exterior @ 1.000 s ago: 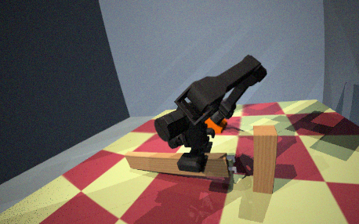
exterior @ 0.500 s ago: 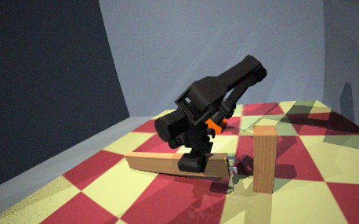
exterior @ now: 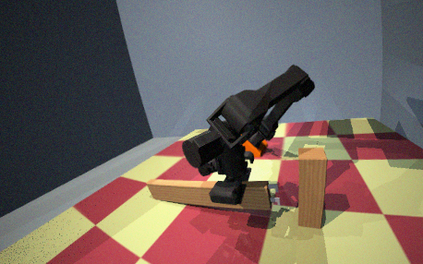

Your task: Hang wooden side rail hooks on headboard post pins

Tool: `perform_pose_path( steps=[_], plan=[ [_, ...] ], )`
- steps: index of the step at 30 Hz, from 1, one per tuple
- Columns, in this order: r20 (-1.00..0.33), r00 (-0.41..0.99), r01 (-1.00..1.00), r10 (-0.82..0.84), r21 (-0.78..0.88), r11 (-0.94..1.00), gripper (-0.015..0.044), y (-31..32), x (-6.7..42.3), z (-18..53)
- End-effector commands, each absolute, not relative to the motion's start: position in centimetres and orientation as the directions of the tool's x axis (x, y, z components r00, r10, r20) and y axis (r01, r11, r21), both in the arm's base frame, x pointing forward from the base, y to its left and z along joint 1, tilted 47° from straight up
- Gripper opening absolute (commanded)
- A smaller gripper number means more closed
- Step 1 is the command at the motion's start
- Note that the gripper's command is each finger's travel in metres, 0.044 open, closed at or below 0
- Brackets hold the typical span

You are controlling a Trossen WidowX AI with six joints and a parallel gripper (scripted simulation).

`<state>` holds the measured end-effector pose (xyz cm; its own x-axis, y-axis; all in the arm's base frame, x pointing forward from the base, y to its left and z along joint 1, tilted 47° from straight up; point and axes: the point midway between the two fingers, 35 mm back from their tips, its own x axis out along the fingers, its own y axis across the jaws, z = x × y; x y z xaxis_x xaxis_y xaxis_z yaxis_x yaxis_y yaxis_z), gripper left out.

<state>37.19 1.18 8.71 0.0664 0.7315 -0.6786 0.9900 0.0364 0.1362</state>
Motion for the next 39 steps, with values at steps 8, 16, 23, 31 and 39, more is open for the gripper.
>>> perform_pose_path(
  steps=[8, 16, 23, 31, 39],
  plan=[
    [-0.68, 0.079, 0.988, 0.729, 0.148, 0.031, 0.0, 0.93, 37.38, 9.13],
    [-0.68, 0.079, 0.988, 0.729, 0.148, 0.031, 0.0, 1.01, 37.3, 9.16],
    [-0.68, 0.079, 0.988, 0.729, 0.148, 0.031, 0.0, 1.08, 37.25, 9.15],
    [-0.68, 0.079, 0.988, 0.729, 0.148, 0.031, 0.0, 1.2, 37.28, 9.16],
    [-0.68, 0.079, 0.988, 0.729, 0.148, 0.031, 0.0, 1.25, 37.25, 9.23]
  ],
)
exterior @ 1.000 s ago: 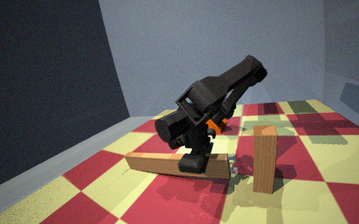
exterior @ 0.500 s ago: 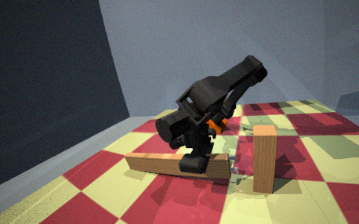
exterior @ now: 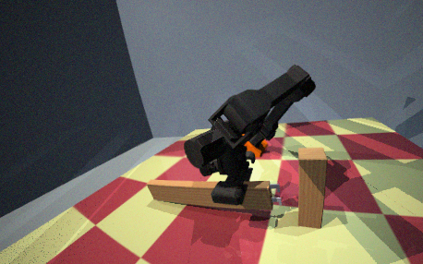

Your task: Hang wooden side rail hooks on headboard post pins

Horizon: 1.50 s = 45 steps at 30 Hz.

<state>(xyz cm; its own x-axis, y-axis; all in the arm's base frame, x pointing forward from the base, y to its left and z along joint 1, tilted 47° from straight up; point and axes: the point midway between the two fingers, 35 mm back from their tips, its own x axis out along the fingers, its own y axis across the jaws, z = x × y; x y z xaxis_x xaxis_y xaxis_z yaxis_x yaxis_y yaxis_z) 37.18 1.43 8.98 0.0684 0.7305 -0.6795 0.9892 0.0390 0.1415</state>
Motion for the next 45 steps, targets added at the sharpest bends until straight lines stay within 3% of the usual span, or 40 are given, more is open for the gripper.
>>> perform_pose_path(
  steps=[1, 45],
  plan=[
    [-0.68, 0.079, 0.988, 0.729, 0.148, 0.031, 0.0, 1.26, 37.25, 9.24],
    [-0.68, 0.079, 0.988, 0.729, 0.148, 0.031, 0.0, 1.53, 37.27, 9.64]
  ],
)
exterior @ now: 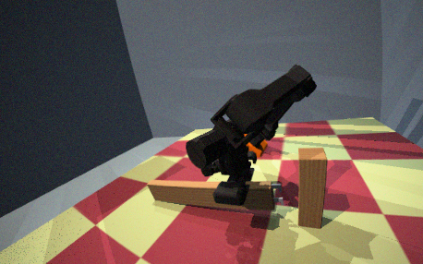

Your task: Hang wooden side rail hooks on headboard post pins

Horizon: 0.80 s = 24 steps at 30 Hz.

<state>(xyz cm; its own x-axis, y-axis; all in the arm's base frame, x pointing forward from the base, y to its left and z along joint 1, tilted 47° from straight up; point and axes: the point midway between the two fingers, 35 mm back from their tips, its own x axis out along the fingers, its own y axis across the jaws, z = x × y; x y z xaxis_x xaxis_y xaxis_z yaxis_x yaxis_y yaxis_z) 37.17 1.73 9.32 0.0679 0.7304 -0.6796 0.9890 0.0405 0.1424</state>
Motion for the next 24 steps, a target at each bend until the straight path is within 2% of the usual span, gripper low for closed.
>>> perform_pose_path(
  steps=[1, 24],
  plan=[
    [-0.68, 0.079, 0.988, 0.729, 0.148, 0.031, 0.0, 1.55, 37.26, 9.64],
    [-0.68, 0.079, 0.988, 0.729, 0.148, 0.031, 0.0, 1.75, 37.27, 9.8]
  ],
)
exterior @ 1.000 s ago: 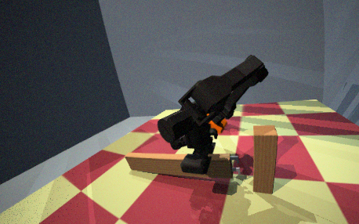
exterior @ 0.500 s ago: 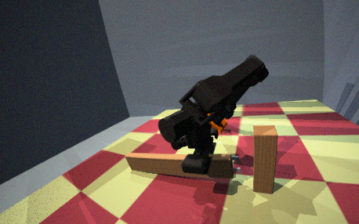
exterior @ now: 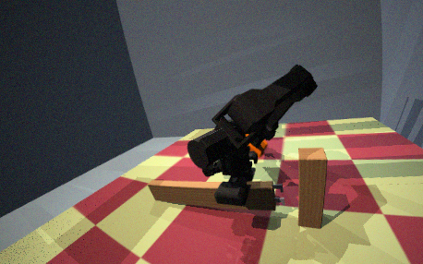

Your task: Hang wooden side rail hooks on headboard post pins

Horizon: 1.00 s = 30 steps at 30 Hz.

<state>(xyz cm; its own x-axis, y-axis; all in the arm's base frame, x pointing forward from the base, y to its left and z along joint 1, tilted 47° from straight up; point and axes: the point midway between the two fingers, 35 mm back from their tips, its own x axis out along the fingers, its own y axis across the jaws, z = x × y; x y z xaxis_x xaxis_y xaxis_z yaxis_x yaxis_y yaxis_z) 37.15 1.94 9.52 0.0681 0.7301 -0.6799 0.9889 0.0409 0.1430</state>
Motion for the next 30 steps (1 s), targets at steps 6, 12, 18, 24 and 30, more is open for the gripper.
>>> perform_pose_path(
  steps=[6, 12, 18, 24, 30],
  plan=[
    [-0.68, 0.079, 0.988, 0.729, 0.148, 0.031, 0.0, 1.76, 37.29, 9.88],
    [-0.68, 0.079, 0.988, 0.729, 0.148, 0.031, 0.0, 1.78, 37.3, 9.95],
    [-0.68, 0.079, 0.988, 0.729, 0.148, 0.031, 0.0, 1.83, 37.3, 9.99],
    [-0.68, 0.079, 0.988, 0.729, 0.148, 0.031, 0.0, 1.88, 37.27, 10.03],
    [-0.68, 0.079, 0.988, 0.729, 0.148, 0.031, 0.0, 1.94, 37.22, 10.06]
  ],
)
